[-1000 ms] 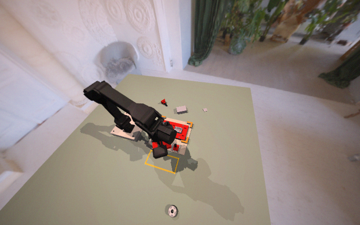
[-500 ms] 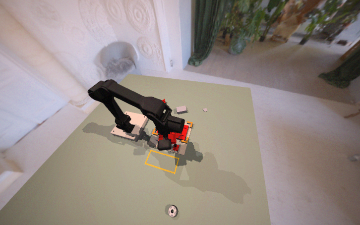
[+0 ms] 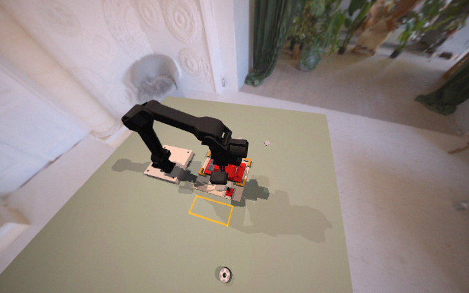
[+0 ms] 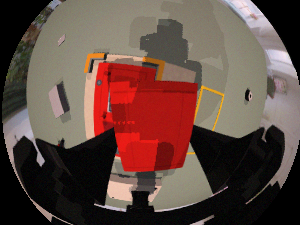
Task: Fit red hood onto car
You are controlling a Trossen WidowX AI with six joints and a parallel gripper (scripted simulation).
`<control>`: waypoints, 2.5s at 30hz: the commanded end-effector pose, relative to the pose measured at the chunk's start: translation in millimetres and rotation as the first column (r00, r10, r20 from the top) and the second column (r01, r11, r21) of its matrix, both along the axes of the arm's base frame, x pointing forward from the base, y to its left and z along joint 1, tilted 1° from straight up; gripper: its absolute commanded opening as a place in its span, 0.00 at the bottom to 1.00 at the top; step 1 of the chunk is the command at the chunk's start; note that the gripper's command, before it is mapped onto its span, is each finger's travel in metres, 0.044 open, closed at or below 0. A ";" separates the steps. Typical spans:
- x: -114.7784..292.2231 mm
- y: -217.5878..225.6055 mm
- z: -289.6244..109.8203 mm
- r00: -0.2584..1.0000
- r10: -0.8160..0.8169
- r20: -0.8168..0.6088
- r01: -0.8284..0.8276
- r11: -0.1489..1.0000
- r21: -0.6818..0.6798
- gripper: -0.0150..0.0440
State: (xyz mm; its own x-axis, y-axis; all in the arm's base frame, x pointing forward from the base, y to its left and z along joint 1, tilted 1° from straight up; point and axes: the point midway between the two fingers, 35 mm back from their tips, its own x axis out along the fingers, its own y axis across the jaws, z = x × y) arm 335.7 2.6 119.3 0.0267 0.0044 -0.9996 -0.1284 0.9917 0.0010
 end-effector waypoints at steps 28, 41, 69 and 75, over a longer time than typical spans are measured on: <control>14.7 53.3 -37.1 0.980 -0.198 -0.007 0.199 0.980 0.004 0.25; 14.7 54.1 -50.7 0.980 -0.198 -0.007 0.199 0.980 0.004 0.25; 14.2 53.5 -53.3 0.980 -0.198 -0.007 0.199 0.980 0.004 0.25; 14.3 53.6 -55.7 0.980 -0.198 -0.007 0.199 0.980 0.004 0.25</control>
